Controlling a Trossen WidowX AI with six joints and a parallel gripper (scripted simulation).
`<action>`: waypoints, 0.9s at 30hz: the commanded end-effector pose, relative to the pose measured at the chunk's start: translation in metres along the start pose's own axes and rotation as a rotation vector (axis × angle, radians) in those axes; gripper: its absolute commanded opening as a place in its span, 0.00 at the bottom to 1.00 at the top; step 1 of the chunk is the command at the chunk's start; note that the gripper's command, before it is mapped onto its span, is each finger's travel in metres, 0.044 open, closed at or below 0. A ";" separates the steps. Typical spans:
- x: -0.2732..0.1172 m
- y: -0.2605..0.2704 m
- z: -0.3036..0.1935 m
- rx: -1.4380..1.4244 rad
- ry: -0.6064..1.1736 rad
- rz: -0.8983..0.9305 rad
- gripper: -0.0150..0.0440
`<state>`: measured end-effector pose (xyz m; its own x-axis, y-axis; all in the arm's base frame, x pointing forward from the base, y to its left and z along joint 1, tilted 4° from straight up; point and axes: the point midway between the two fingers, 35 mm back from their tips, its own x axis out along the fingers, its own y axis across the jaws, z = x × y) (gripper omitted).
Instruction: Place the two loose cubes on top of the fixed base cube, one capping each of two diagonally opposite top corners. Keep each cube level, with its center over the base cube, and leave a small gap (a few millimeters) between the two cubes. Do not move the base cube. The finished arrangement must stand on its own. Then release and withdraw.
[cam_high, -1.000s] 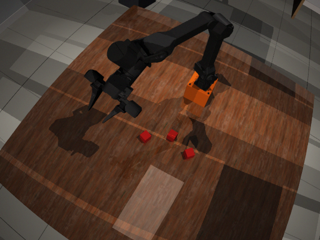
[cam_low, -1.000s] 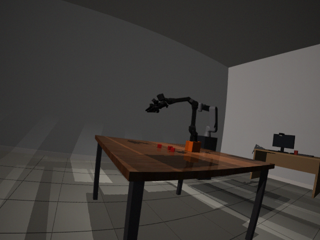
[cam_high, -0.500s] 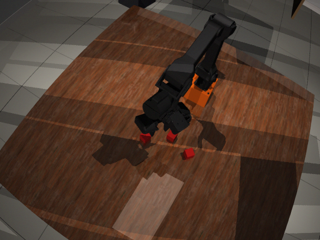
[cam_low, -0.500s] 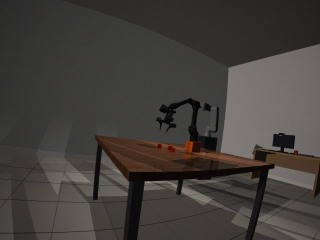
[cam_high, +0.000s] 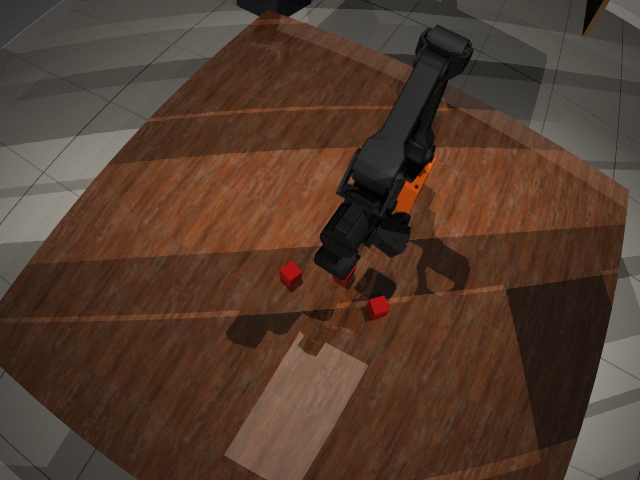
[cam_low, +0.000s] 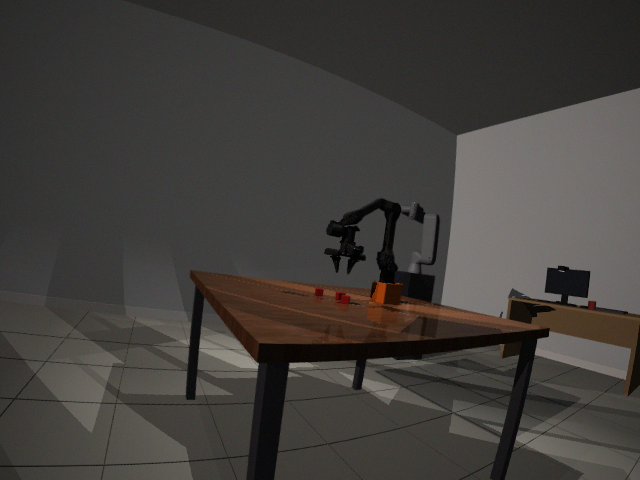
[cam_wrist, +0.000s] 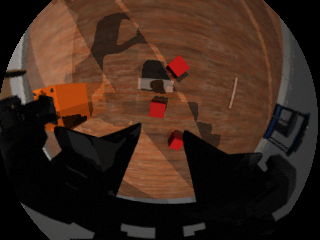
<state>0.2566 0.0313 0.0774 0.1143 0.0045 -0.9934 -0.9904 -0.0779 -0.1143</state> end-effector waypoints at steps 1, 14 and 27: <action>0.030 0.004 -0.001 -0.009 0.005 0.022 0.70; 0.071 0.007 -0.001 -0.009 0.005 0.023 0.70; 0.088 0.007 -0.001 -0.009 0.005 0.023 0.70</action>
<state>0.2611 0.0309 -0.0048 0.0999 0.0017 -0.9950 -0.9917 -0.0812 -0.0997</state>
